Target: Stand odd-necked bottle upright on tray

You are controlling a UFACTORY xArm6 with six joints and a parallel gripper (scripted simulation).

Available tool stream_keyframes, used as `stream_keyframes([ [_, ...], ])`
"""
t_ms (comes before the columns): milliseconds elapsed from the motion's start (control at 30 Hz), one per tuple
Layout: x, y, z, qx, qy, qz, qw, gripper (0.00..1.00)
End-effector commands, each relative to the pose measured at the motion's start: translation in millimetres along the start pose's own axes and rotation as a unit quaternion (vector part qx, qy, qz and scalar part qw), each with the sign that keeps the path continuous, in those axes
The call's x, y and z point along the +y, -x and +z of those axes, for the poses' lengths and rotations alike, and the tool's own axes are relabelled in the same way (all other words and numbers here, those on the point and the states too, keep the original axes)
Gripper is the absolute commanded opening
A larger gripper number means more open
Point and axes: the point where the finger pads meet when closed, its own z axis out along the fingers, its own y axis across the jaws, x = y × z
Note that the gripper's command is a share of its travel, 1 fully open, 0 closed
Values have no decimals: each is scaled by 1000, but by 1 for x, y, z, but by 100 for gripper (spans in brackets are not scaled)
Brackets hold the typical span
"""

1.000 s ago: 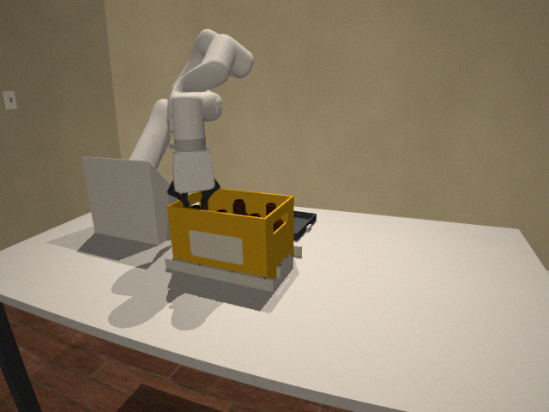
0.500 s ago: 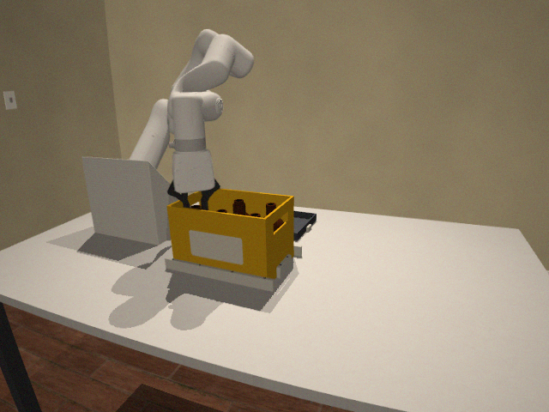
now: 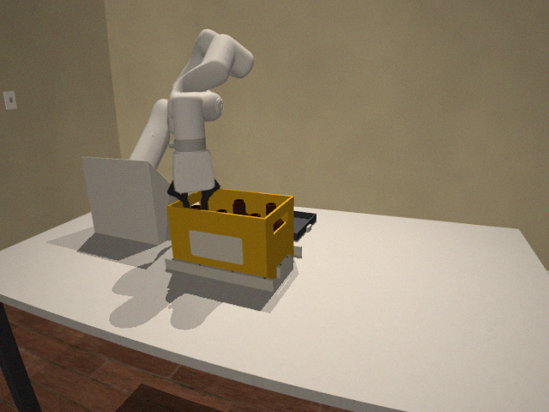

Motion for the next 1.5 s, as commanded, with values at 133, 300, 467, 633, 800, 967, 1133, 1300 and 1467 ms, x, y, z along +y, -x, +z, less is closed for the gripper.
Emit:
stream_keyframes([
  [133, 0, 1, -1, -2, 0, 0, 1000, 0],
  [300, 0, 1, -1, -2, 0, 0, 1000, 65],
  [467, 0, 1, -1, -2, 0, 0, 1000, 65],
  [633, 0, 1, -1, -2, 0, 0, 1000, 65],
  [800, 0, 1, -1, -2, 0, 0, 1000, 65],
  [967, 0, 1, -1, -2, 0, 0, 1000, 65],
  [1133, 0, 1, -1, -2, 0, 0, 1000, 65],
  [1300, 0, 1, -1, -2, 0, 0, 1000, 65],
  [1467, 0, 1, -2, -2, 0, 0, 1000, 65],
])
